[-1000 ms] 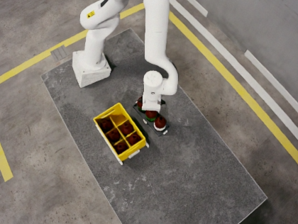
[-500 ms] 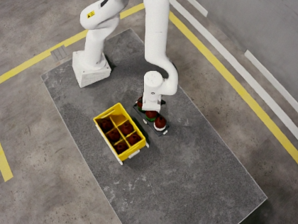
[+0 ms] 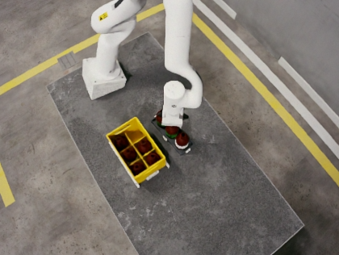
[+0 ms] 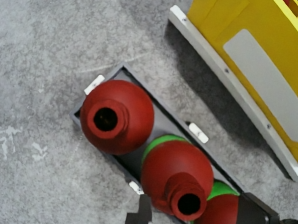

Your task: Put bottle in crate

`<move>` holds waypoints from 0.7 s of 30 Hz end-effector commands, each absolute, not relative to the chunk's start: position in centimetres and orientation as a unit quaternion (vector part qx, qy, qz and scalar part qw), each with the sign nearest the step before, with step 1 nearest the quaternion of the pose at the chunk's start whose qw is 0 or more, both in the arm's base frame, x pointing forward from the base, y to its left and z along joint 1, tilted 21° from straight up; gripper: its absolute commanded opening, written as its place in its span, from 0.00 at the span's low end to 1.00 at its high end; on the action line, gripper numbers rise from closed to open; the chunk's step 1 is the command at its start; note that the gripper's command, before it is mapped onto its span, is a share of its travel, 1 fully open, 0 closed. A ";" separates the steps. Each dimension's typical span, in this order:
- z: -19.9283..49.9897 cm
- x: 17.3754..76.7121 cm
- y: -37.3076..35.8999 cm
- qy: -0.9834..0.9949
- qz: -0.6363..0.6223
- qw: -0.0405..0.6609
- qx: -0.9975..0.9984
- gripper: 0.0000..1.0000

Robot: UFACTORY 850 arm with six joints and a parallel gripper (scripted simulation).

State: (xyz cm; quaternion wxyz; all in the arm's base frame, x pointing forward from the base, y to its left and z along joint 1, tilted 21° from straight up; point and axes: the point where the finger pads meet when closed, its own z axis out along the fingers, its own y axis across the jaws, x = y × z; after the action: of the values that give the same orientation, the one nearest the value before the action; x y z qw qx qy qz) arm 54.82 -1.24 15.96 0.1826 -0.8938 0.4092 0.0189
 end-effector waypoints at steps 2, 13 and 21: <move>16.0 54.9 -1.3 0.409 0.018 0.183 -0.894 0.65; 15.8 54.9 -1.2 0.409 0.018 0.183 -0.894 0.65; 15.5 55.0 -1.1 0.409 0.018 0.183 -0.894 0.65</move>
State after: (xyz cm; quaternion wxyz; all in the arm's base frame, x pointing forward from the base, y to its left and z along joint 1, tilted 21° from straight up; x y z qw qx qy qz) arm 54.87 -1.11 15.61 0.1826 -0.8938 0.4092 0.0189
